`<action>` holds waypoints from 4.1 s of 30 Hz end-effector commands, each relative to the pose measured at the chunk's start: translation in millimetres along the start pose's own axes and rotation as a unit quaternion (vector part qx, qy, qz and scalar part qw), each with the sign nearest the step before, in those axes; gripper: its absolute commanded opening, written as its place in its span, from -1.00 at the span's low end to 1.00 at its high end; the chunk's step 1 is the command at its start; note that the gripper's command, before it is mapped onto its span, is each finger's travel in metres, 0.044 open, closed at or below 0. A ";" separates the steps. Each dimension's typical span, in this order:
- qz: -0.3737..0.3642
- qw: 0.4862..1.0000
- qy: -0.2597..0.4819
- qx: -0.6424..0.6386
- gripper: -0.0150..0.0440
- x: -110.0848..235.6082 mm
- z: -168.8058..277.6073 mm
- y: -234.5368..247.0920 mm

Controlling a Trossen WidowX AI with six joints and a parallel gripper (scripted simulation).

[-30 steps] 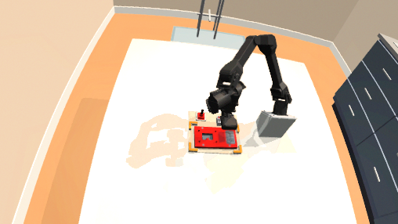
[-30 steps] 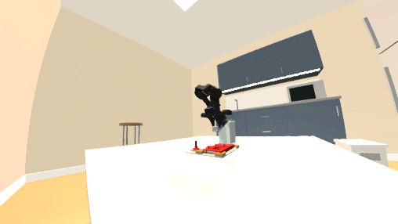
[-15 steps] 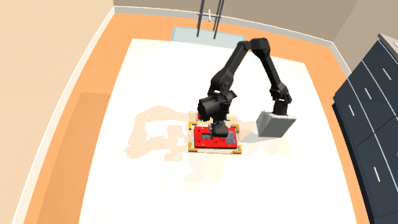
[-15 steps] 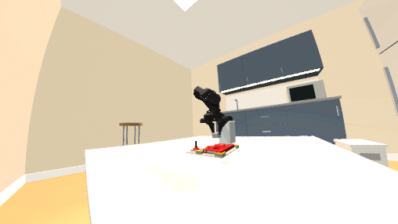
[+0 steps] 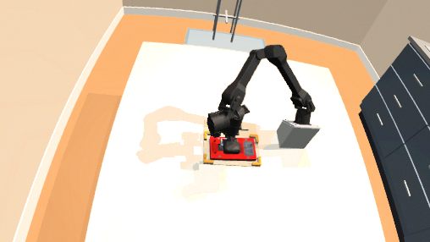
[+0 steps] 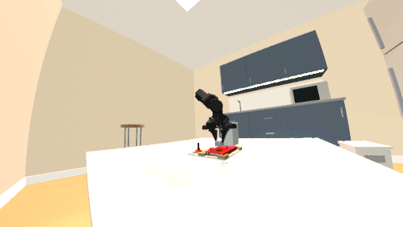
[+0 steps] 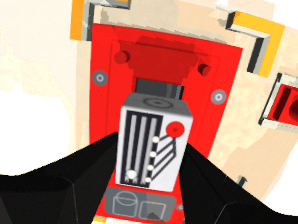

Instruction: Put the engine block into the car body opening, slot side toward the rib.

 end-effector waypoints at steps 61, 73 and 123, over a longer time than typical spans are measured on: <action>0.002 1.000 -0.004 0.001 0.05 -5.4 -2.7 -1.5; 0.002 1.000 -0.004 0.001 0.05 -8.4 -2.6 -1.6; 0.002 1.000 -0.004 0.001 0.05 -21.1 -2.6 -2.0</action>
Point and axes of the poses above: the point midway between the two fingers, 35 mm back from their tips, its own x axis back along the fingers, its own y axis across the jaws, z = x × y, the point moved 2 cm from there along x, back along the fingers, and after that the axes turned 15 degrees about x, right-handed, at the moved point
